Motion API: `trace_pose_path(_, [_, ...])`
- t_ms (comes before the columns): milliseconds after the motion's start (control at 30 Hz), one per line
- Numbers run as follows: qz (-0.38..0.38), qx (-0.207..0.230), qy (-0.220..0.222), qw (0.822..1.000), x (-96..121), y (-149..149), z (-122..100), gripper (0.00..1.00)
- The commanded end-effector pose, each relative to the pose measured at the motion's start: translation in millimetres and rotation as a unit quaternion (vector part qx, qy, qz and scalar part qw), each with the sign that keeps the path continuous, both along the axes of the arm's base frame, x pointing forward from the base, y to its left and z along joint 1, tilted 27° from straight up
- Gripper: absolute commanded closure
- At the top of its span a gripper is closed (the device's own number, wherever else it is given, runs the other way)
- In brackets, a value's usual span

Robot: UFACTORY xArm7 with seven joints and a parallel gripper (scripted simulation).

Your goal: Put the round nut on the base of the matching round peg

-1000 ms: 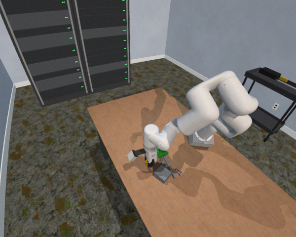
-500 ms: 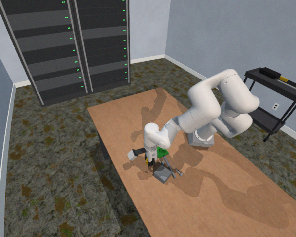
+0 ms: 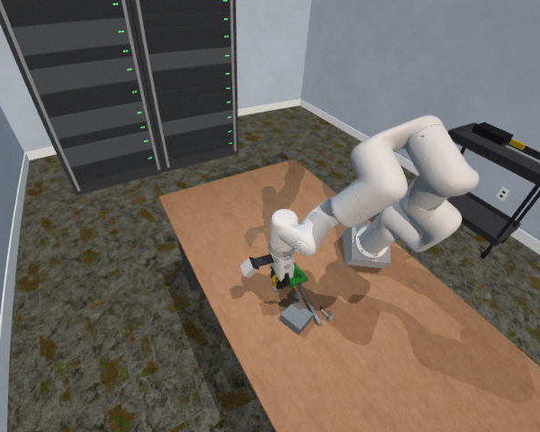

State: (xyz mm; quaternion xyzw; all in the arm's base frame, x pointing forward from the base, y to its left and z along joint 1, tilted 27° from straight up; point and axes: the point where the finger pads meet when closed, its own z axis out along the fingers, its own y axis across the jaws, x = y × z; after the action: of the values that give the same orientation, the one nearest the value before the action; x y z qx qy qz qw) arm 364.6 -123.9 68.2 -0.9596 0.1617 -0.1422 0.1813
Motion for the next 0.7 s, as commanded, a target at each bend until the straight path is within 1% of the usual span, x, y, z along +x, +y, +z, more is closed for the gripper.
trace_pose_path(0, [-0.002, 0.000, -0.003, 1.000, -61.3, -12.0, -23.9, 1.00])
trace_pose_path(67, [-0.002, 0.001, -0.004, 1.000, -81.9, -11.4, -32.3, 1.00])
trace_pose_path(133, [-0.001, 0.002, -0.004, 1.000, -92.0, -10.4, -36.4, 1.00])
trace_pose_path(667, [-0.001, 0.002, -0.004, 1.000, -93.8, -10.1, -37.1, 1.00])
